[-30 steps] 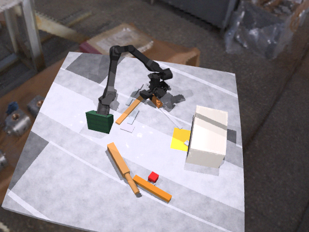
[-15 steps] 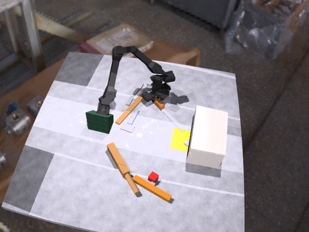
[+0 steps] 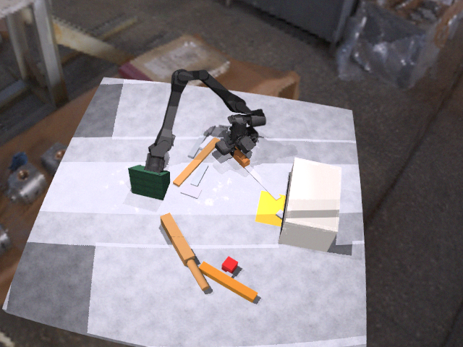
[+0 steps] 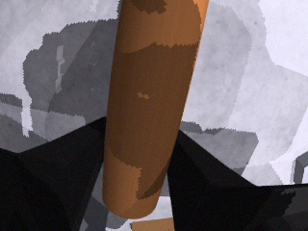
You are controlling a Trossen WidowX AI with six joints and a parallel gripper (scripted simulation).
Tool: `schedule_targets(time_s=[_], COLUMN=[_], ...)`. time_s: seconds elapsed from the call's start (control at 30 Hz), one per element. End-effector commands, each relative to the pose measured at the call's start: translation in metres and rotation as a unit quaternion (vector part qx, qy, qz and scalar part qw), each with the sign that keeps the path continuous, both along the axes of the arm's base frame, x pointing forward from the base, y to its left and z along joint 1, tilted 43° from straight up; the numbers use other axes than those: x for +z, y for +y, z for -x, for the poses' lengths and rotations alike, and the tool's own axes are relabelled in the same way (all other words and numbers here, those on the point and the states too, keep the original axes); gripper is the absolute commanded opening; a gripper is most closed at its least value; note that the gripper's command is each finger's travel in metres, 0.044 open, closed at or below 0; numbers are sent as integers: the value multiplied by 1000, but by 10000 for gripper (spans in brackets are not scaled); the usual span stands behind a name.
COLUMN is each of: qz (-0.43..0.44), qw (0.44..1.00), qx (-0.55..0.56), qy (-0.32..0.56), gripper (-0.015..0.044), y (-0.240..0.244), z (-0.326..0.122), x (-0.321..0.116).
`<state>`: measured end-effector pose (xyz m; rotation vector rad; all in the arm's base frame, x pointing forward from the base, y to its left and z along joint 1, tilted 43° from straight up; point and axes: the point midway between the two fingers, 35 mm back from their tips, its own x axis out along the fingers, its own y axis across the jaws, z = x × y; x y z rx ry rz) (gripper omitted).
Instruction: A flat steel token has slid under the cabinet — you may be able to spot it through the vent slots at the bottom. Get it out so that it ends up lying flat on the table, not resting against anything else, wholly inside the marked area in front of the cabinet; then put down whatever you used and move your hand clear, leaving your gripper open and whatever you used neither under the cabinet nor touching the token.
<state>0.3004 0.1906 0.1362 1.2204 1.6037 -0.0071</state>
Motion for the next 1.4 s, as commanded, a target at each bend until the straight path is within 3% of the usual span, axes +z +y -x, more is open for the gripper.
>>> schedule_targets(time_s=[0.0, 0.17, 0.3, 0.4, 0.9, 1.03, 1.37], qz=[0, 0, 0, -2, -2, -2, -2], qw=[1000, 1000, 1000, 1000, 1000, 1000, 1000], qx=[0, 0, 0, -1, -1, 1, 1], qy=[0, 0, 0, -2, -2, -5, -5], gripper=[79, 200, 200, 270, 270, 165, 98], y=[0, 0, 0, 0, 3, 1, 1], z=[0, 0, 0, 0, 1, 0, 0], x=[0, 0, 0, 0, -3, 0, 0])
